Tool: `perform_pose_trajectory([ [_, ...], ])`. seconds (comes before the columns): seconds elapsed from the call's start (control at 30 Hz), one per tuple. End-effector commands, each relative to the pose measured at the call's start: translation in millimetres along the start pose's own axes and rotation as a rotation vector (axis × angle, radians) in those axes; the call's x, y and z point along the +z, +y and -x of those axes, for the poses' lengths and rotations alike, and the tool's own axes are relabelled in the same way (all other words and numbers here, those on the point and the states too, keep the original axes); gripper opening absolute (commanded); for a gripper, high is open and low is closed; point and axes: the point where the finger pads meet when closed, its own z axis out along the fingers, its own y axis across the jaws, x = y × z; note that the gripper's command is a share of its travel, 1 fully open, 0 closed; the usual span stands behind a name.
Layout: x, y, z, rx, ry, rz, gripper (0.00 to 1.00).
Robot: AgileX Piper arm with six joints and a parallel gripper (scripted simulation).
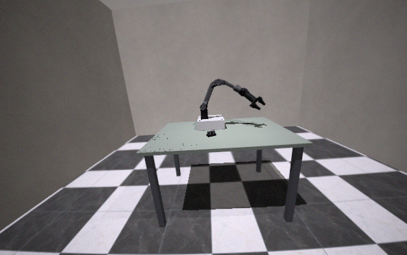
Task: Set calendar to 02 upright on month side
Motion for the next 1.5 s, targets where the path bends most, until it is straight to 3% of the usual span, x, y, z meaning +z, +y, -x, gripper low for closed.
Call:
perform_pose_trajectory([
  [0.0,-0.5,0.6,0.8,0.001,-0.001,0.002,1.00],
  [0.57,-0.5,0.3,1.0,0.001,-0.002,0.001,1.00],
  [0.67,-0.3,-13.5,10.2,0.023,-0.009,-0.031,1.00],
  [0.77,0.1,-61.1,37.5,0.099,-0.031,-0.138,1.00],
  [0.87,-10.3,-142.4,72.2,0.237,-0.052,-0.319,1.00],
  [0.9,-11.3,-147.9,74.3,0.243,-0.052,-0.327,1.00],
  [0.97,-30.1,-214.4,91.5,0.364,-0.053,-0.470,1.00],
  [1.0,-32.1,-220.1,92.5,0.375,-0.053,-0.482,1.00],
  [1.03,-47.0,-256.9,97.3,0.451,-0.046,-0.561,1.00],
  [1.1,-47.0,-256.9,97.3,0.451,-0.046,-0.561,1.00],
  [1.13,-64.4,-292.3,98.6,0.532,-0.034,-0.639,1.00],
  [1.2,-83.6,-325.1,96.5,0.617,-0.017,-0.711,1.00],
  [1.23,-103.9,-354.2,91.4,0.705,0.004,-0.777,1.00],
  [1.37,-158.7,-411.9,67.4,0.949,0.079,-0.909,1.00],
  [1.4,-162.7,-415.0,65.2,0.968,0.085,-0.916,1.00],
  [1.47,-193.8,-435.3,46.3,1.123,0.139,-0.959,1.00],
])
